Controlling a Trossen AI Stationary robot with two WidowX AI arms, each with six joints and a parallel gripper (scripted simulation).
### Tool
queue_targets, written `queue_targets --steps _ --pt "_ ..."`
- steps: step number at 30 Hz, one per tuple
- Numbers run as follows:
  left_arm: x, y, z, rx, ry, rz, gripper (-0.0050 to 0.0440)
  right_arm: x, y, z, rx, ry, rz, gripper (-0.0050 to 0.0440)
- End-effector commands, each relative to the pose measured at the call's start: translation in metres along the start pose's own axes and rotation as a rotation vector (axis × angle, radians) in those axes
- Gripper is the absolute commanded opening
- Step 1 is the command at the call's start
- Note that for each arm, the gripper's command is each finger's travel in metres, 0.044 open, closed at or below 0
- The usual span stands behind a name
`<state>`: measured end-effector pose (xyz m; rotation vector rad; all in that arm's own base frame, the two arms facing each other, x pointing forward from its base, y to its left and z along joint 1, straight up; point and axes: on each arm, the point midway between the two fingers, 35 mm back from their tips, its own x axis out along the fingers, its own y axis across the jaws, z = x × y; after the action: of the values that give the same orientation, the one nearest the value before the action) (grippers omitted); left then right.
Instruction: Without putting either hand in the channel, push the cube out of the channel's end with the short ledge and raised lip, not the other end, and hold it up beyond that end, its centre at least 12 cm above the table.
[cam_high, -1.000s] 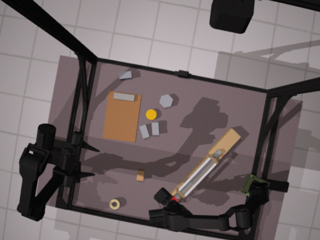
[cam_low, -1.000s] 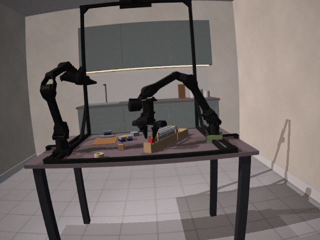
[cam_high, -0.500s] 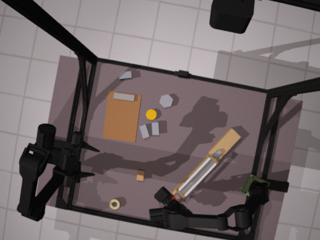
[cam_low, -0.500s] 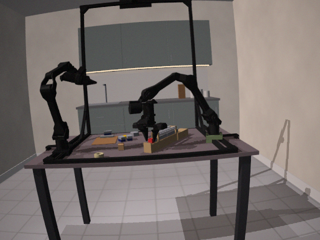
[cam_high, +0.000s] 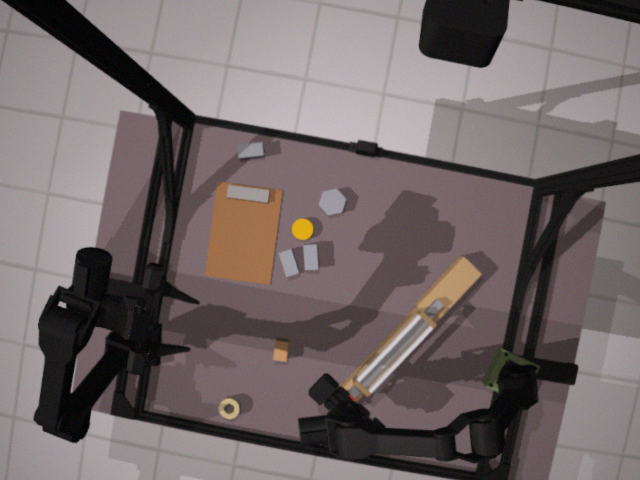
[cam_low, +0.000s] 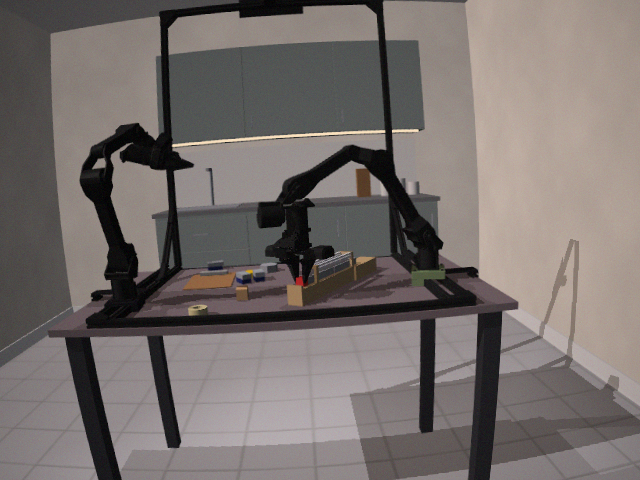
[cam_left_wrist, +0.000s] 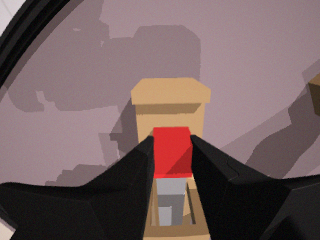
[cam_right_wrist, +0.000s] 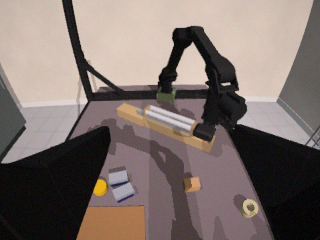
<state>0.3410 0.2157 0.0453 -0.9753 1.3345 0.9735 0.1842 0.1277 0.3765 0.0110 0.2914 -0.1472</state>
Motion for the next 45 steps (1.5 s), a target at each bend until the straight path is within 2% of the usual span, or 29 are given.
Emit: queue_targets --steps 1,4,11,17,24,33,37,41,45 --pt "0.0 0.0 0.0 -0.001 -0.001 -0.001 0.0079 0.0 0.0 0.0 0.0 -0.002 -0.002 0.04" --pt "0.0 0.0 0.0 -0.001 -0.001 -0.001 0.006 0.0 0.0 0.0 0.0 -0.002 -0.002 0.04" --pt "-0.002 0.0 0.0 -0.001 0.0 0.0 0.006 0.0 0.0 0.0 0.0 -0.002 -0.002 0.04" --pt "-0.036 0.0 -0.001 0.001 0.004 0.005 0.006 0.0 0.0 0.0 0.0 -0.002 -0.002 0.04" --pt "-0.037 0.001 -0.001 0.001 0.005 0.005 0.006 0.0 0.0 0.0 0.0 -0.002 -0.002 0.04" --pt "-0.028 0.047 -0.002 0.001 0.005 0.005 0.006 0.0 0.0 0.0 0.0 -0.002 -0.002 0.04" --pt "-0.028 0.05 -0.003 0.001 0.005 0.005 0.006 0.0 0.0 0.0 0.0 -0.002 -0.002 0.04" --pt "-0.037 0.049 -0.002 0.001 0.005 0.005 0.006 0.0 0.0 0.0 0.0 -0.002 -0.002 0.04" --pt "-0.062 0.045 -0.002 0.001 0.005 0.005 0.006 0.0 0.0 0.0 0.0 -0.002 -0.002 0.04"
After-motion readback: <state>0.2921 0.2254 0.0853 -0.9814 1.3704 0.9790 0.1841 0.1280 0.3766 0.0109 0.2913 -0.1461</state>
